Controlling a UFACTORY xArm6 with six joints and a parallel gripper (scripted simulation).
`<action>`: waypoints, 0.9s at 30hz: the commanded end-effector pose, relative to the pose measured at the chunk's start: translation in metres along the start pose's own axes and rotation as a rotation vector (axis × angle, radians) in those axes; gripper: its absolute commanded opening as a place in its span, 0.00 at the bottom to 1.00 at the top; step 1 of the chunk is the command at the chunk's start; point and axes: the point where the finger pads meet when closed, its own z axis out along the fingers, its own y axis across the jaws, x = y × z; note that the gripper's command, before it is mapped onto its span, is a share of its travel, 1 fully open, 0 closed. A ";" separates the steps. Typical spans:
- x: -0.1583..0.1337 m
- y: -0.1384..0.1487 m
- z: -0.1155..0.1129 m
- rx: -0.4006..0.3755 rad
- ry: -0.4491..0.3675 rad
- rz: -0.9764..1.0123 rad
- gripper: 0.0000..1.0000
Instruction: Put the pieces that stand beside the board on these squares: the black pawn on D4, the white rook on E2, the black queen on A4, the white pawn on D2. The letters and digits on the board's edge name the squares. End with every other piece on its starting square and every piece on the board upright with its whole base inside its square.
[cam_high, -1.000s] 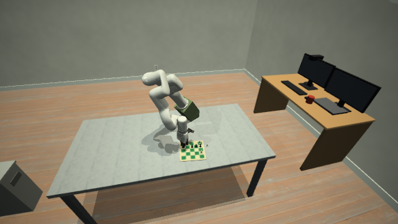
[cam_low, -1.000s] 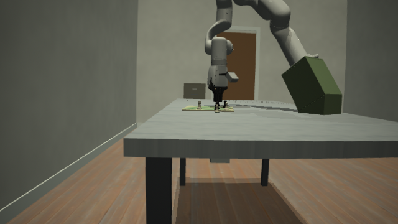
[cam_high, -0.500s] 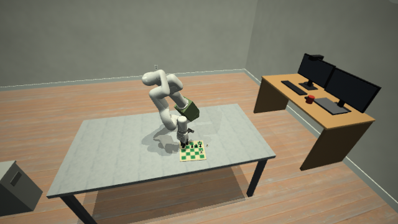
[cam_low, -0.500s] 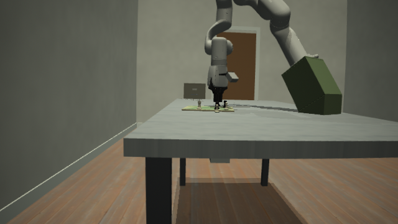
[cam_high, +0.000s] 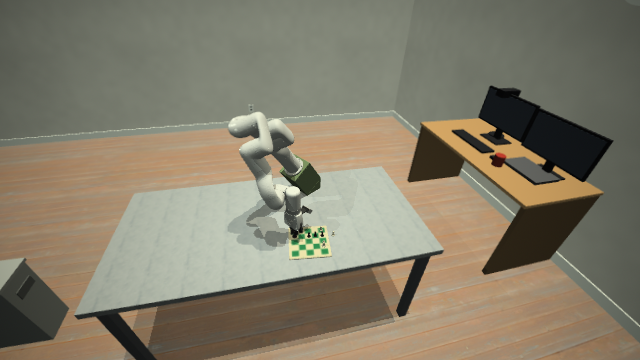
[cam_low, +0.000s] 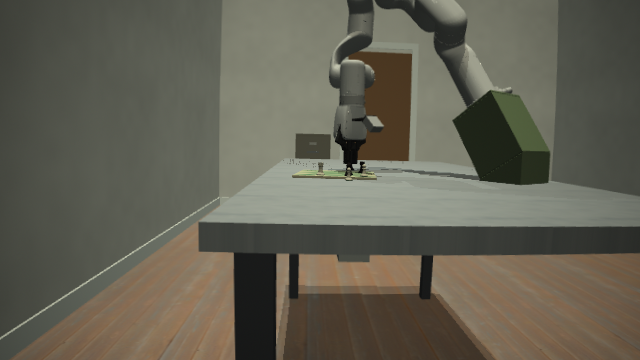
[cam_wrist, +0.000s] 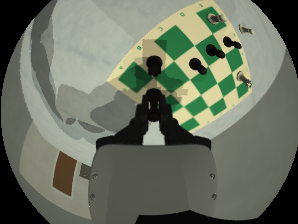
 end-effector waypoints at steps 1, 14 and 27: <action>-0.001 0.001 -0.001 -0.002 -0.001 0.000 0.00; -0.001 0.001 -0.001 -0.002 -0.001 0.000 0.00; -0.001 0.001 0.002 -0.002 -0.001 0.000 0.00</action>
